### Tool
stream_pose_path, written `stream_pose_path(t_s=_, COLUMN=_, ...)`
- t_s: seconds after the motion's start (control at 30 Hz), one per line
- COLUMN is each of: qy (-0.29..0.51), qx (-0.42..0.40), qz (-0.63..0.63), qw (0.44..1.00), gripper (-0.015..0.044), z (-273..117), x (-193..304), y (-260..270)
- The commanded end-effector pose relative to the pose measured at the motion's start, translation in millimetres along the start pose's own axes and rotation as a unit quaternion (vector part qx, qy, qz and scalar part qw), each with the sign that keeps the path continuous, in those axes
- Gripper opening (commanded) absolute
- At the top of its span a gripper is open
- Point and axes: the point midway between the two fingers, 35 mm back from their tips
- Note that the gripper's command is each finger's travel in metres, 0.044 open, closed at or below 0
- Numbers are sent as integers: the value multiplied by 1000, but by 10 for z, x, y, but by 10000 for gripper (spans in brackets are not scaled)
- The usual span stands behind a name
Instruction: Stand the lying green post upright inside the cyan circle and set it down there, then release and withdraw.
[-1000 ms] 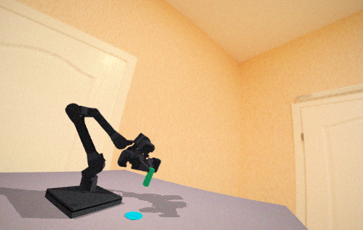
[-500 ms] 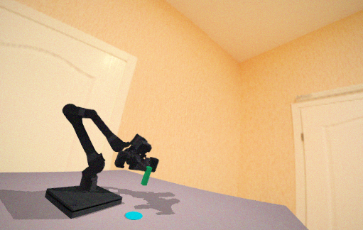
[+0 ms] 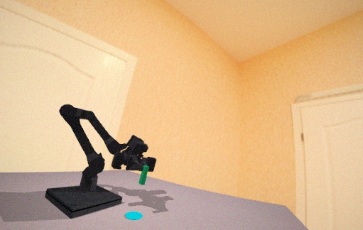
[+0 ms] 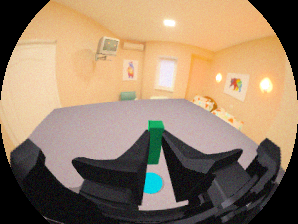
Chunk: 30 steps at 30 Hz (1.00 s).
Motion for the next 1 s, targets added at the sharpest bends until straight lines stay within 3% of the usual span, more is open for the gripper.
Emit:
stream_pose_path(t_s=0.0, qy=-8, qx=4, qz=6, qw=1000, gripper=23, z=-23, x=4, y=-36)
stream_pose_path(t_s=0.97, qy=-21, qx=10, qz=21, qw=1000, gripper=23, z=-59, x=55, y=-80)
Point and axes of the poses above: the point midway between the two fingers, 35 mm back from their tips, its own z axis out along the fingers, its own y axis across the jaws, x = y × z, and after that the axes turned 3 degrees about z, right-handed
